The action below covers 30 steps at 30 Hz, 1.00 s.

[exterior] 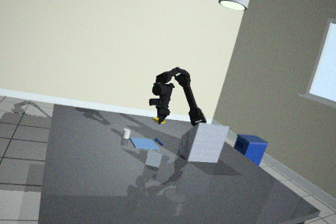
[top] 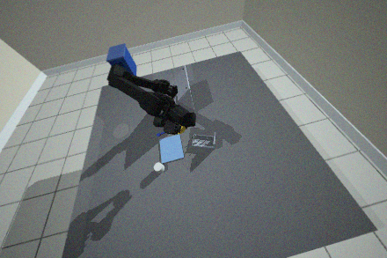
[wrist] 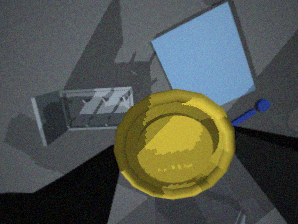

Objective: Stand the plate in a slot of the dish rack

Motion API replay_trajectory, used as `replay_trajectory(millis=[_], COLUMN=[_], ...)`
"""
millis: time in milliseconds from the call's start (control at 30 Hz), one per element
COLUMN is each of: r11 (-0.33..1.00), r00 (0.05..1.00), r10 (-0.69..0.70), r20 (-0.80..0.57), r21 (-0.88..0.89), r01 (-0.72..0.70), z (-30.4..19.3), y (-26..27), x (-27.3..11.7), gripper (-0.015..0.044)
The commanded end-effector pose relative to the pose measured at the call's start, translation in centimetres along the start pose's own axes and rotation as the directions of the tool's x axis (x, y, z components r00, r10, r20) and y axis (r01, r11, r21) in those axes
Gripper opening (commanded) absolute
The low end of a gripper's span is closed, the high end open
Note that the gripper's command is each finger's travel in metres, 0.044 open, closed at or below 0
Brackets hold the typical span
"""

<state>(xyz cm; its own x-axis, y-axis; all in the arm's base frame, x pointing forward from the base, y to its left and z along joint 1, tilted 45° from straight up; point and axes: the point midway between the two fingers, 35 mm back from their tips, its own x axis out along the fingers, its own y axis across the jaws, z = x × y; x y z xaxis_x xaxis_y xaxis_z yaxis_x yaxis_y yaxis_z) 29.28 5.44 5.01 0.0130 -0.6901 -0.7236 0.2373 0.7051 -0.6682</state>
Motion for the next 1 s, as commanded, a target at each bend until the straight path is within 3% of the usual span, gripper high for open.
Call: replay_trajectory(millis=[0,233,400,967], r11=[0.995,0.993,0.999,0.923], r00=[1.000,1.000,0.996,0.927], r10=[-0.005,-0.005,0.038,0.242], r20=[-0.005,-0.008,-0.075,-0.285], r21=[0.100,0.117,0.036,-0.228], r01=[0.006,0.006,-0.035,-0.311], z=[-1.8,-2.2,-2.4,-3.5], y=[2.2,2.6,2.7,3.3], x=[0.2,0.3,1.6,5.9], gripper=[0.0000,0.0000,0.0000,0.0000])
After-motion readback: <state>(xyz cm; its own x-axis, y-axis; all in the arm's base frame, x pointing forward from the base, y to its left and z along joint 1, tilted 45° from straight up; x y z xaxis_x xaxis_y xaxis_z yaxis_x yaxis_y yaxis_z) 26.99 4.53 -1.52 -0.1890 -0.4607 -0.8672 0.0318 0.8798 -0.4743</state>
